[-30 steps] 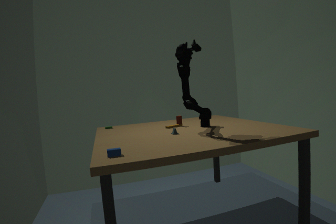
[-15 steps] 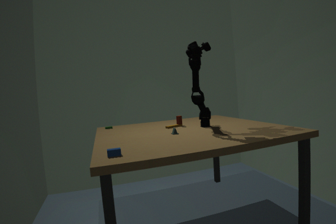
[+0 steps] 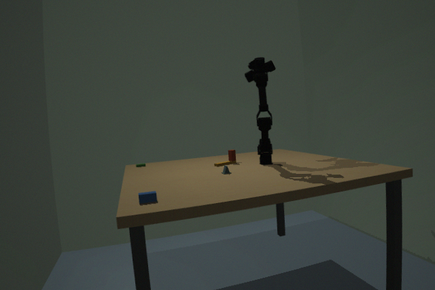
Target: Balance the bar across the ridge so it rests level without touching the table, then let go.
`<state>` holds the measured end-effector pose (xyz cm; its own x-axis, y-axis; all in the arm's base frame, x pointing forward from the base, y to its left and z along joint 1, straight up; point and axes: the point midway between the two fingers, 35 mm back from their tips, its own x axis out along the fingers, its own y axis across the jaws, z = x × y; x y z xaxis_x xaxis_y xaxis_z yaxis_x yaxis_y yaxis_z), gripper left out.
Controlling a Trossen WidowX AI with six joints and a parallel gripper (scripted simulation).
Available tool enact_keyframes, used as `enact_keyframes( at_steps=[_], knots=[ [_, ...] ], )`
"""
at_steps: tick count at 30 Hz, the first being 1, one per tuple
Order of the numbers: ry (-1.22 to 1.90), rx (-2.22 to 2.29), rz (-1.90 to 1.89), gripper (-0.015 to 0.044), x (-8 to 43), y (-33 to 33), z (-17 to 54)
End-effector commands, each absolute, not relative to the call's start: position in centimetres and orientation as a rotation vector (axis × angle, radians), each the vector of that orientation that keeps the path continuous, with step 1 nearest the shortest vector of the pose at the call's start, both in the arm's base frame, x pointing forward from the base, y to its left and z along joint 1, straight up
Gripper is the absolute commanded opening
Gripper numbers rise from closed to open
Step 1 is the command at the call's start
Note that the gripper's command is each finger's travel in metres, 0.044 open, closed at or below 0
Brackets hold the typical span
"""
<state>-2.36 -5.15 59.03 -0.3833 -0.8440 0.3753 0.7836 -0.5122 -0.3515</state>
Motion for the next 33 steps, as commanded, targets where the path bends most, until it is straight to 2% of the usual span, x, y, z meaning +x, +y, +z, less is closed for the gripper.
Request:
enact_keyframes(
  at_steps=[1,15,33],
  knots=[
    [0.226,-0.553,-1.934,0.0315,-3.0,-8.3,57.3],
    [0.443,-0.370,-1.667,0.0315,-2.3,-16.2,52.1],
    [0.746,-0.233,-1.252,0.0315,2.9,-23.5,43.7]
  ],
)
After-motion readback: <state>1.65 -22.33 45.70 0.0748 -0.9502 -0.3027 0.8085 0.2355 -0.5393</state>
